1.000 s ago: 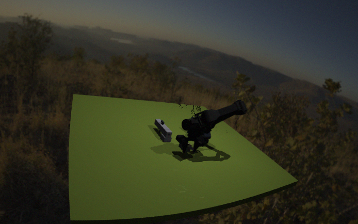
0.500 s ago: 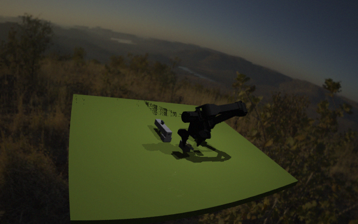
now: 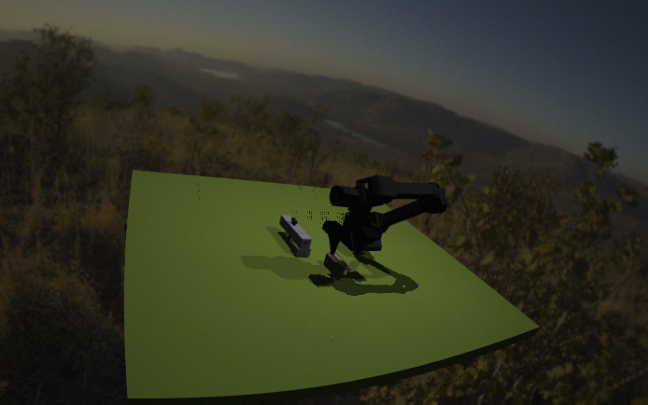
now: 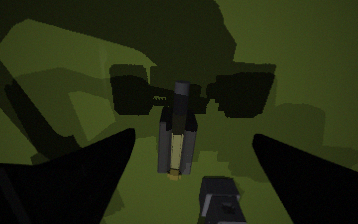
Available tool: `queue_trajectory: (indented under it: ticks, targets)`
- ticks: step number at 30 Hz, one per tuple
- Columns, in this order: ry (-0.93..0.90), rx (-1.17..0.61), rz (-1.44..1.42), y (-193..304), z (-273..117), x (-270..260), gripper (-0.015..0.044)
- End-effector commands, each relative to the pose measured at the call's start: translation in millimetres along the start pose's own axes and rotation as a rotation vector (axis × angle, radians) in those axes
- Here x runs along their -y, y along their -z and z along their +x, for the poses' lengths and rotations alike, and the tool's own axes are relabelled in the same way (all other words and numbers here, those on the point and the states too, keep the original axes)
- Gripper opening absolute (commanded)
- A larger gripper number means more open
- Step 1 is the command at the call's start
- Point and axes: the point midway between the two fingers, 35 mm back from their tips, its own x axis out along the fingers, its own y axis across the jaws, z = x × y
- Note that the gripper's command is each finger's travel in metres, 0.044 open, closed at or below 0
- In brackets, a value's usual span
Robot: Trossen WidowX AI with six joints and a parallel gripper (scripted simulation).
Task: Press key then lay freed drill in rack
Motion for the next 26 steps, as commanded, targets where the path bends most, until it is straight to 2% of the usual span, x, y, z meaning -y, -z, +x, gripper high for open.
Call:
queue_trajectory:
  ticks: [1, 6, 12, 19, 26]
  targets:
    - [0.126, -0.106, -0.102, 11.4, -4.7, 25.4, 0.0440]
    - [0.280, -0.247, -0.390, 4.7, 15.3, 64.7, 0.0440]
    - [0.526, -0.322, -0.683, -35.8, 30.3, 103.0, 0.0440]
    - [0.655, -0.340, -0.893, -68.4, 43.4, 106.3, 0.0440]
    - [0.935, -0.357, -1.255, -134.6, 57.6, 81.0, 0.0440]
